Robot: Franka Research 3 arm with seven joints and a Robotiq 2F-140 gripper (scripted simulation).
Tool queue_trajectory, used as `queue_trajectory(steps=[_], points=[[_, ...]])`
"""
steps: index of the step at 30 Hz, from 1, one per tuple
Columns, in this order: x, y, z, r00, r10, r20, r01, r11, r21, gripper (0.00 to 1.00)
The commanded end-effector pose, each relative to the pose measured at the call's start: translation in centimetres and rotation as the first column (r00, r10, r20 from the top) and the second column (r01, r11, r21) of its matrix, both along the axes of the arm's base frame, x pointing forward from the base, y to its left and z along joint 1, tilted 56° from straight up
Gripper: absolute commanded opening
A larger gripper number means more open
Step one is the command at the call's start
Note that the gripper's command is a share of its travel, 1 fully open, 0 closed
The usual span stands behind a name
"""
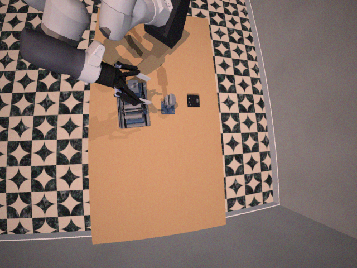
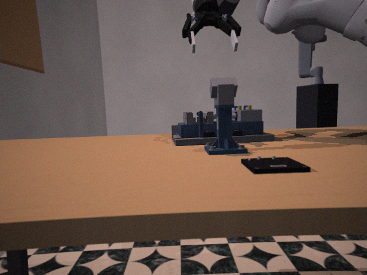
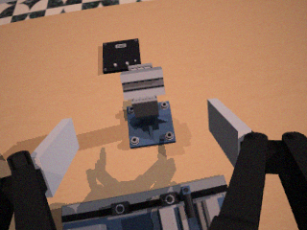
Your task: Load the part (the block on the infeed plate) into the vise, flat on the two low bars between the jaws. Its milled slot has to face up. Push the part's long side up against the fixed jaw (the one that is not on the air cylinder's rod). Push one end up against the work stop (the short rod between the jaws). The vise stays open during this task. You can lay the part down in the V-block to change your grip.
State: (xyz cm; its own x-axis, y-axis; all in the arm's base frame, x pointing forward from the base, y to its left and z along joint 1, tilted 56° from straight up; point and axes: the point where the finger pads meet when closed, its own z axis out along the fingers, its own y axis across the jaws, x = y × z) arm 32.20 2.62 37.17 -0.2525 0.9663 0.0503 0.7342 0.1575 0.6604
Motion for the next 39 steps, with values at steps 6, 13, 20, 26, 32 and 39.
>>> queue_trajectory(steps=[6,13,20,26,32,39], points=[[0.1,0.1,-0.1,1.000,0.004,0.003,-0.004,1.000,-0.002,0.76],[0.2,0.1,-0.1,1.000,0.004,0.003,-0.004,1.000,-0.002,0.76],[0.4,0.1,-0.3,1.000,0.004,0.003,-0.004,1.000,-0.001,0.76],[0.6,0.2,-0.6,1.000,0.004,0.003,-0.004,1.000,-0.001,0.76],[0.8,0.2,-0.7,1.000,0.004,0.003,-0.004,1.000,-0.001,0.76],[1.1,0.3,-1.1,1.000,0.004,0.003,-0.004,1.000,-0.001,0.76]])
